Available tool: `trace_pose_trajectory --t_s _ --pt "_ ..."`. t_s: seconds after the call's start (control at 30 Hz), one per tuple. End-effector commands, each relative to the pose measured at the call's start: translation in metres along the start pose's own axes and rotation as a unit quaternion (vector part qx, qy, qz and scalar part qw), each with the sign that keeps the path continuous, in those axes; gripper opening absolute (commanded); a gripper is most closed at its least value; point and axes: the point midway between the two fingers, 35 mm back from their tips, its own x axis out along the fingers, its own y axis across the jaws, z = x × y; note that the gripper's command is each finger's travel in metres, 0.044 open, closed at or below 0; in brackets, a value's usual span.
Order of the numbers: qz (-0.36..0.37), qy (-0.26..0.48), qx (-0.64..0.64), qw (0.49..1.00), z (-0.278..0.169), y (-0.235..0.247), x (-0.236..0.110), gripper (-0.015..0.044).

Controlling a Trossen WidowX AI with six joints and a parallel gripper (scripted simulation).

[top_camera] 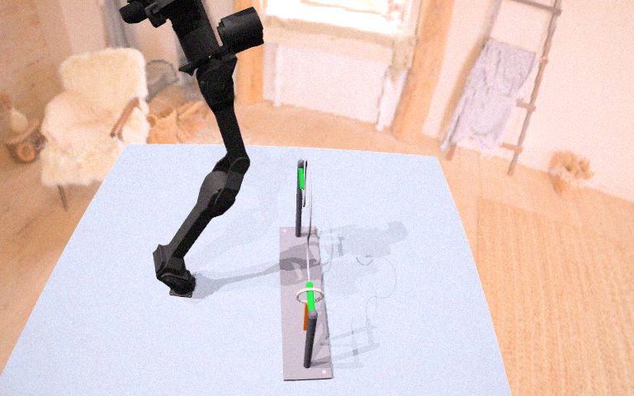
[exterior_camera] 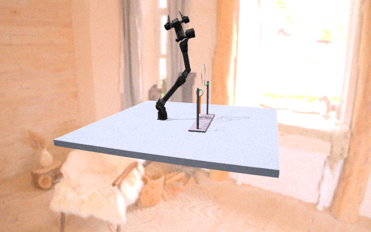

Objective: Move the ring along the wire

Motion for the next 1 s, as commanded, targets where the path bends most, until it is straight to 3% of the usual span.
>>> trace_pose_trajectory --t_s 0.0,0.27,0.6,0.97 --pt "0.001 -0.001 0.001 1.0 0.0 0.001 0.001 0.0374" --pt "0.066 -0.091 0.107 0.988 0.042 0.087 0.023 0.0164" --pt "0.169 -0.223 0.268 0.922 0.134 0.204 0.007 0.016" --pt "0.286 -0.355 0.425 0.782 0.253 0.296 -0.085 0.016"
